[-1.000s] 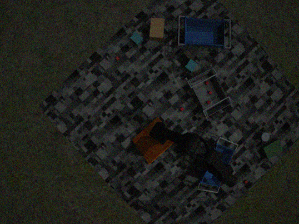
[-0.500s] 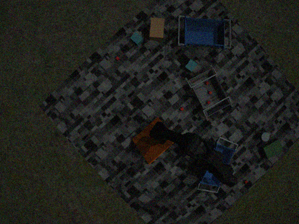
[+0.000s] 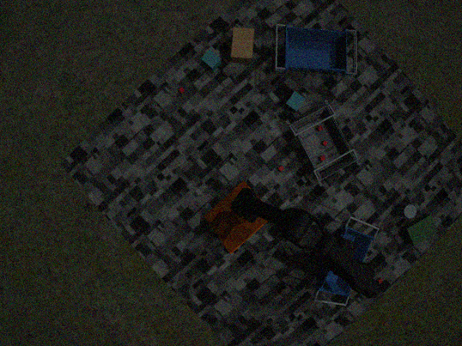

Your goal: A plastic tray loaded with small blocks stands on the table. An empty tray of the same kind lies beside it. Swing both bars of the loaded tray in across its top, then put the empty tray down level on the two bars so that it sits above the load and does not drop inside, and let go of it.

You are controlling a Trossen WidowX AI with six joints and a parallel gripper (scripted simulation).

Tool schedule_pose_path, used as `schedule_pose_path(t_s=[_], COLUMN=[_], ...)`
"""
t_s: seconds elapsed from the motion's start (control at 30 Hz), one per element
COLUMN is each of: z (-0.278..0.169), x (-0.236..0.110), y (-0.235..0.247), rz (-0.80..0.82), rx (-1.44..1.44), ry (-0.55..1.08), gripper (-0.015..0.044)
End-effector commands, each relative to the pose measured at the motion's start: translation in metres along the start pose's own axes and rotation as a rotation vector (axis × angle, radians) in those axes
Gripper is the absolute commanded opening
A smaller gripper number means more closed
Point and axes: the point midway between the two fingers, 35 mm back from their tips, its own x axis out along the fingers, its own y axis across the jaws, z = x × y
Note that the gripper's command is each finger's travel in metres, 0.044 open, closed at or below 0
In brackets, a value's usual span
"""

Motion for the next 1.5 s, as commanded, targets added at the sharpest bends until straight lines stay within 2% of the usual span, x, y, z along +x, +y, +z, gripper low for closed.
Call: schedule_pose_path(t_s=[0.0,0.23,1.23,1.47], z=[-0.002,-0.003,-0.003,0.028], x=[-0.027,-0.053,-0.053,-0.062], y=[-0.010,-0.013,-0.013,-0.011], rz=[-0.031,-0.031,-0.031,-0.044], rx=[-0.007,-0.007,-0.007,-0.067], ry=[0.007,0.007,0.007,0.017], gripper=[0.0000,0.0000,0.0000,0.0000])
